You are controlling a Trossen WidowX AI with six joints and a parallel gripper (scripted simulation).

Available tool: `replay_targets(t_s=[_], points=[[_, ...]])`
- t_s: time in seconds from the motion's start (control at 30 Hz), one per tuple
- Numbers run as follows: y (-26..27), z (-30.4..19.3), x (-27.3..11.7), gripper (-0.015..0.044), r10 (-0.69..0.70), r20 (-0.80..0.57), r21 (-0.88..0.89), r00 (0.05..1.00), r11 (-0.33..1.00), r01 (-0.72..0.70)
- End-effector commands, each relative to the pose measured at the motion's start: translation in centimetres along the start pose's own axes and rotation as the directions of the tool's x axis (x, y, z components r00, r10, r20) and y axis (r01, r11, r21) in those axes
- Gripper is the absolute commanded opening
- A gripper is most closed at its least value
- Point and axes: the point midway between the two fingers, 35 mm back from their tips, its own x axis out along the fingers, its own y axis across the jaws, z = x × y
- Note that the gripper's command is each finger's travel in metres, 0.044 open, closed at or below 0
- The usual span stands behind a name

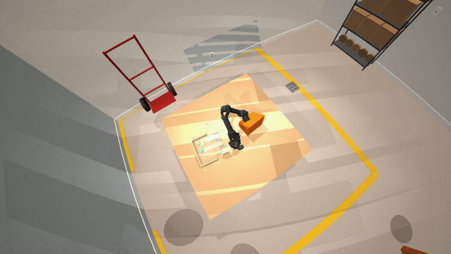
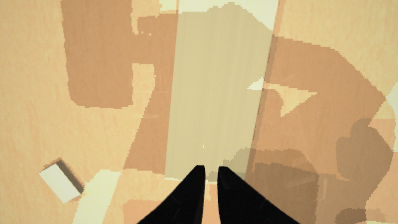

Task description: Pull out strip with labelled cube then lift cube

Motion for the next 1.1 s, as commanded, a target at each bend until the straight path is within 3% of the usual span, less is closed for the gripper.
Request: replay_targets(t_s=[0.0, 0.43, 1.07], points=[[0.0, 1.7, -0.2, 0.0105, 0.001, -0.006, -0.064, 1.000, 0.998, -0.001], [-0.1, 6.4, -0.6, 0.0440, 0.000, -0.004, -0.071, 1.000, 0.997, -0.001], [-0.3, 13.7, -1.3, 0.0440, 0.000, -0.002, -0.069, 1.000, 0.998, 0.000]])
